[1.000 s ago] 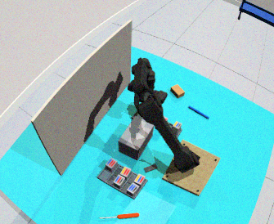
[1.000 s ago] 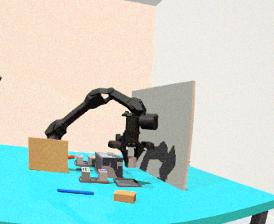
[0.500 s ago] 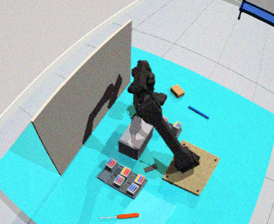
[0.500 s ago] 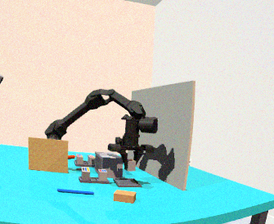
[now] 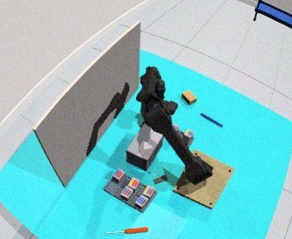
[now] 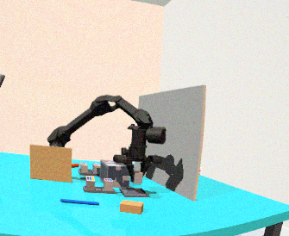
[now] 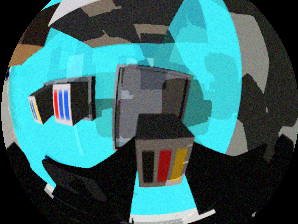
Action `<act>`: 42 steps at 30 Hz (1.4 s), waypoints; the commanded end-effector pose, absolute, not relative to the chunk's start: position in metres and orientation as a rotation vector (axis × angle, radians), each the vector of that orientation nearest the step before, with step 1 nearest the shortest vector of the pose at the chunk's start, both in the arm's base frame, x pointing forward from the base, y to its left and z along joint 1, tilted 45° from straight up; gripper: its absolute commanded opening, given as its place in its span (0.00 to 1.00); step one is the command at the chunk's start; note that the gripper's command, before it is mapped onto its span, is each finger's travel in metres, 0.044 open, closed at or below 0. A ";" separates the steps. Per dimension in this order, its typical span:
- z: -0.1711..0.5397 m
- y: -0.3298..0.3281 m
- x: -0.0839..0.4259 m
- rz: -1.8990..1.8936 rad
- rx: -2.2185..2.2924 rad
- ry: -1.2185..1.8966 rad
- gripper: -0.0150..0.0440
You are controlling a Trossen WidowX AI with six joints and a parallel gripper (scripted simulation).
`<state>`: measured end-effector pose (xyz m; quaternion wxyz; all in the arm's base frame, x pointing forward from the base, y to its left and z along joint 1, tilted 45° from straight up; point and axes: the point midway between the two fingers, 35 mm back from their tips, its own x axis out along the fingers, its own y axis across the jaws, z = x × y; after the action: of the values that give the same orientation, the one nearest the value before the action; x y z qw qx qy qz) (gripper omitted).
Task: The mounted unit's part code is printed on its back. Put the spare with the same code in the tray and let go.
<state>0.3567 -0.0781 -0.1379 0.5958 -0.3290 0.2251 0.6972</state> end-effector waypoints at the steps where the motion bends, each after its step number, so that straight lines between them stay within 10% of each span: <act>1: -0.141 -0.074 0.355 1.619 -0.754 0.526 0.25; 42: -0.163 -0.048 0.346 1.621 -0.750 0.522 0.25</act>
<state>0.3479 -0.0509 -0.1616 0.5961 -0.3274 0.2233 0.6984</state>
